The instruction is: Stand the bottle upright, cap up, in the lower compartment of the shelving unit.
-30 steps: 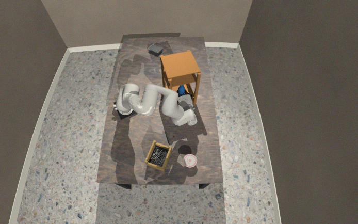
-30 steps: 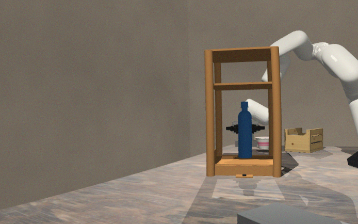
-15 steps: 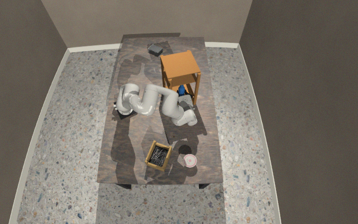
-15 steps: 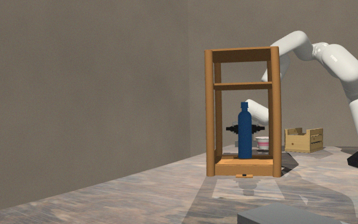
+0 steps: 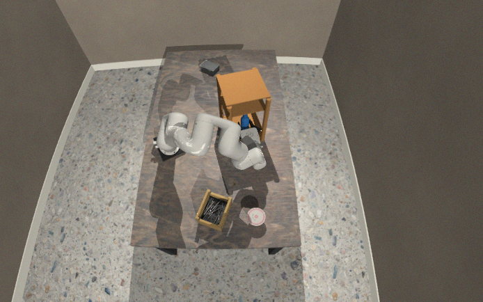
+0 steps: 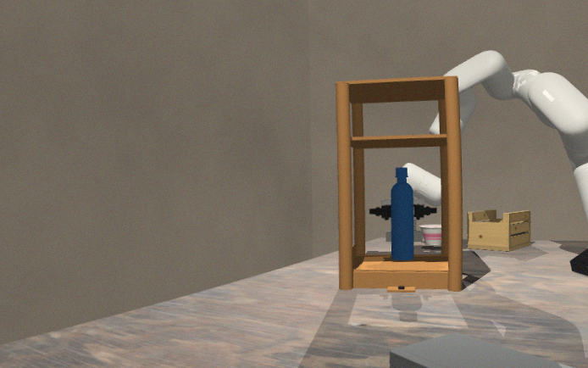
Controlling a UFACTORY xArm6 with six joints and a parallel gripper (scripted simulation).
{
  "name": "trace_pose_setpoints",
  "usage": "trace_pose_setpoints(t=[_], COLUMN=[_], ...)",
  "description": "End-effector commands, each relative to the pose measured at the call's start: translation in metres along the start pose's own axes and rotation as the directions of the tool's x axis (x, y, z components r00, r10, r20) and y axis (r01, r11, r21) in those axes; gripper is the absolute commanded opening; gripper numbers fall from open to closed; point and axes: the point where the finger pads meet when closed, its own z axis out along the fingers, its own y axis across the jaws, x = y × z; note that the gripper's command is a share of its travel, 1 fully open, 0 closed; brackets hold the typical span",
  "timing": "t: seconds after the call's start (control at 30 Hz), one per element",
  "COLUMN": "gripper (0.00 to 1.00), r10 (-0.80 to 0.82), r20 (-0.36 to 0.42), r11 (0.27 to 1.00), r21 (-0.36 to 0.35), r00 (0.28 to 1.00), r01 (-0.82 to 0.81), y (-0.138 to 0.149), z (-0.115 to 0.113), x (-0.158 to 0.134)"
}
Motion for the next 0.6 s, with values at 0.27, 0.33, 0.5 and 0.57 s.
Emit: trace_pose_setpoints(t=[0.27, 0.33, 0.5, 0.57], gripper=[0.71, 0.71, 0.71, 0.71], r10=[-0.003, -0.003, -0.003, -0.003], r20=[-0.001, -0.001, -0.001, -0.001], r11=[1.000, 1.000, 1.000, 1.000], r21=[0.000, 0.000, 0.000, 0.000], r00=[1.000, 1.000, 1.000, 1.000], r01=[0.003, 0.003, 0.003, 0.003], y=[-0.0007, -0.0007, -0.0007, -0.0007], z=[-0.0007, -0.0009, -0.0033, -0.0050], x=[-0.0008, -0.0008, -0.0008, -0.0008])
